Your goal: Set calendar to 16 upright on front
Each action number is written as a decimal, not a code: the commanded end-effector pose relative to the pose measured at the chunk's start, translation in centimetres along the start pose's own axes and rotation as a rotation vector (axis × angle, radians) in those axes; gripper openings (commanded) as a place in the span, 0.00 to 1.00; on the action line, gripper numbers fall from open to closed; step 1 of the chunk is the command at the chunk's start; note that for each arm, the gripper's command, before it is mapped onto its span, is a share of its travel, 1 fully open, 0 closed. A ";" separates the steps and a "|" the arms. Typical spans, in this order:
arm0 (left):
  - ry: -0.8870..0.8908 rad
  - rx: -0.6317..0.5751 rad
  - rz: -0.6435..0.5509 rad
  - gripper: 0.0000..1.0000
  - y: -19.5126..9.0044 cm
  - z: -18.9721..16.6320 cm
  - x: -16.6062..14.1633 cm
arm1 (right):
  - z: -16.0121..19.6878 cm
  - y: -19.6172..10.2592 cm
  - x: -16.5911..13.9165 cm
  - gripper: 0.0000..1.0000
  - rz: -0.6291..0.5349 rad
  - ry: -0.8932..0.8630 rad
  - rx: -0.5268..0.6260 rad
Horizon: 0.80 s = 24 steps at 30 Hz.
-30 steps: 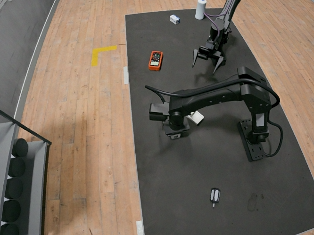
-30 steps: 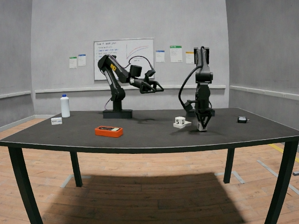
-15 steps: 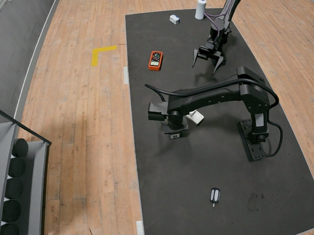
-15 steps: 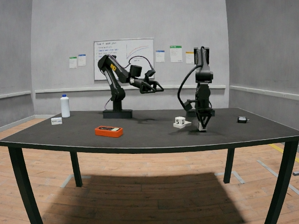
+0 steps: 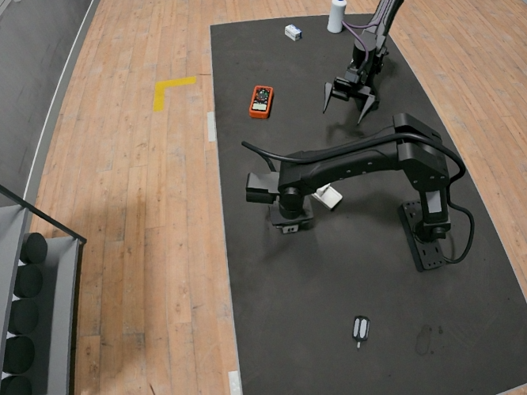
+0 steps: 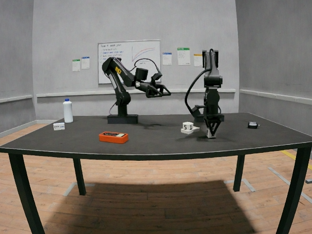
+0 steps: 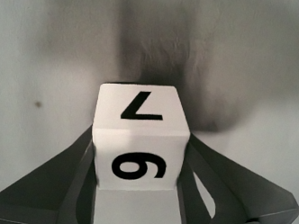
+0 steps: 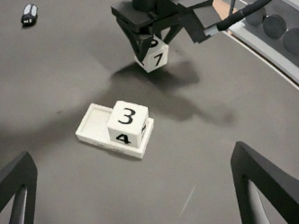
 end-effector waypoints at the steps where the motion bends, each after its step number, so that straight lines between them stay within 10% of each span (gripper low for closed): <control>1: 0.010 0.051 -0.043 0.35 -1.2 0.5 0.7 | 0.0 0.0 0.6 1.00 -0.024 0.000 -0.002; 22: 0.007 0.029 -0.034 0.35 -0.2 -0.4 0.0 | 0.0 0.0 0.6 1.00 -0.024 0.000 -0.002; 24: 0.007 0.029 -0.034 0.47 -0.2 -0.4 0.0 | 0.0 0.0 0.6 1.00 -0.024 0.000 -0.002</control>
Point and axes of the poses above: on each arm, the point where the finger pads meet when closed, its own y axis out along the fingers, its own z axis across the jaws, x = y × z, the point moved 9 cm from there along -y, back along the fingers, and after that the axes turned 6 degrees about -y, right-handed, at the moved point
